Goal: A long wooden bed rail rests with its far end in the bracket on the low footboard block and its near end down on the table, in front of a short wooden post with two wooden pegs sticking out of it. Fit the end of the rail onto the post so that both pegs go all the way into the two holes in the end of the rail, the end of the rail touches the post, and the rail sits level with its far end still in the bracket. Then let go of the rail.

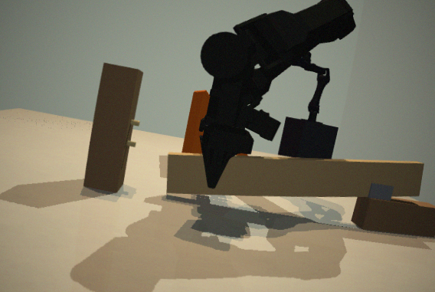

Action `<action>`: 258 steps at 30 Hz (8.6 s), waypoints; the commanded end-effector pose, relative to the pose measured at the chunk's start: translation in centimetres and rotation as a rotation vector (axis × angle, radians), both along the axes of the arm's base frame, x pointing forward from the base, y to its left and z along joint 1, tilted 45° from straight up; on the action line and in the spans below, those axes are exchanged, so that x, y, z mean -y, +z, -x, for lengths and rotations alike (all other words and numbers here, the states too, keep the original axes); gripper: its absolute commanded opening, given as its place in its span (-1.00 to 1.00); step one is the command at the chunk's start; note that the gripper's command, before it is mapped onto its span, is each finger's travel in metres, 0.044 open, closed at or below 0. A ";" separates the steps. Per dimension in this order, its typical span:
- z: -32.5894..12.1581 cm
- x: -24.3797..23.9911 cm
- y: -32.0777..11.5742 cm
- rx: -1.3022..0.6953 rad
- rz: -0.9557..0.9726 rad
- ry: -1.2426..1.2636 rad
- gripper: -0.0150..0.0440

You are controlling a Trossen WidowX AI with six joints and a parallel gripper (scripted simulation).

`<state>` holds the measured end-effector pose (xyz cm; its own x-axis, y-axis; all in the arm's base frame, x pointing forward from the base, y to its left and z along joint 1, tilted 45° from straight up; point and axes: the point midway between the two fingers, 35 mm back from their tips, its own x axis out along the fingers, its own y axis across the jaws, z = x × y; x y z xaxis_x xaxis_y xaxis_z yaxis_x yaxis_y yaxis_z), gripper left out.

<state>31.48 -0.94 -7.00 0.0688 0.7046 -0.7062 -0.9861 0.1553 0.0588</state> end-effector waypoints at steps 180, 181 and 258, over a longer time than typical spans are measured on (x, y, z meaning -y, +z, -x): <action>0.0 3.0 2.7 0.015 0.004 -0.004 -0.49; 0.0 3.1 2.7 0.015 0.004 -0.004 -0.49; 0.2 4.9 1.3 0.015 0.006 -0.004 -0.49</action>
<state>31.14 -5.41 -5.66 0.0754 0.7040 -0.7062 -0.9867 0.1549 0.0490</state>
